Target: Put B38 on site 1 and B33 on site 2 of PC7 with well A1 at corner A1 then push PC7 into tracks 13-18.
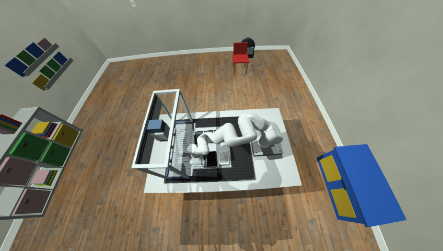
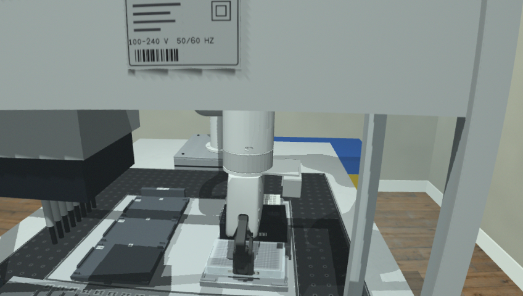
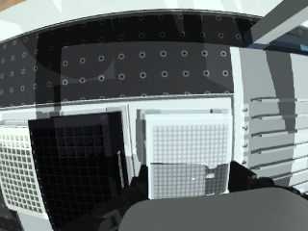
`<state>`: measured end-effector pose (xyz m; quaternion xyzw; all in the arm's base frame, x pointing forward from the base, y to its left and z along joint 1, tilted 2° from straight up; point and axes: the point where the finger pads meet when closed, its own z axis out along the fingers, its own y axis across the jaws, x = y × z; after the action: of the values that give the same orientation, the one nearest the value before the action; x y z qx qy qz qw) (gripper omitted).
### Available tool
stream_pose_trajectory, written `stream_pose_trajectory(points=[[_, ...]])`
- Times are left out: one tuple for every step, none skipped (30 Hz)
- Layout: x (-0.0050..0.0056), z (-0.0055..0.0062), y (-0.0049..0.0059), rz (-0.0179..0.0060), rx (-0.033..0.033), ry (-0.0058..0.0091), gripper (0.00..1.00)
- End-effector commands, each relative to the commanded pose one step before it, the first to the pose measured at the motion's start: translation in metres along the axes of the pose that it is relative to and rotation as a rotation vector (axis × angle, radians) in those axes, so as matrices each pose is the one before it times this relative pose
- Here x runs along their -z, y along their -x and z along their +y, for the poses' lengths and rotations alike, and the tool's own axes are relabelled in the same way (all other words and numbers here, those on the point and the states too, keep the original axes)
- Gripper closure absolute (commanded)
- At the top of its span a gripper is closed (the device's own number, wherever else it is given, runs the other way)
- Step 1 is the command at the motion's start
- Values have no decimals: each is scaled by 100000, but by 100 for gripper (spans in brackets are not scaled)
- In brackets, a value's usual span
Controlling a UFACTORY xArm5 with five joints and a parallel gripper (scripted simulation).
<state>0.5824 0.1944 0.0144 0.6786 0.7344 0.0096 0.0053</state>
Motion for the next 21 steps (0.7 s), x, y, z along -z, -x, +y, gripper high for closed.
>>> stream_pose_trajectory(points=[[432,153,-32,1549,0,87,100],[67,0,0,0,0,0,100],[67,0,0,0,0,0,100],[67,0,0,0,0,0,100],[67,0,0,0,0,0,100],[0,0,0,0,0,0,100],[0,0,0,0,0,0,100],[67,0,0,0,0,0,100],[67,0,0,0,0,0,100],[67,0,0,0,0,0,100],[67,0,0,0,0,0,100],[67,0,0,0,0,0,100],[67,0,0,0,0,0,100],[67,0,0,0,0,0,100],[67,0,0,0,0,0,100],[67,0,0,0,0,0,100],[67,0,0,0,0,0,100],[0,0,0,0,0,0,100],[0,0,0,0,0,0,100],[0,0,0,0,0,0,100],[0,0,0,0,0,0,100]])
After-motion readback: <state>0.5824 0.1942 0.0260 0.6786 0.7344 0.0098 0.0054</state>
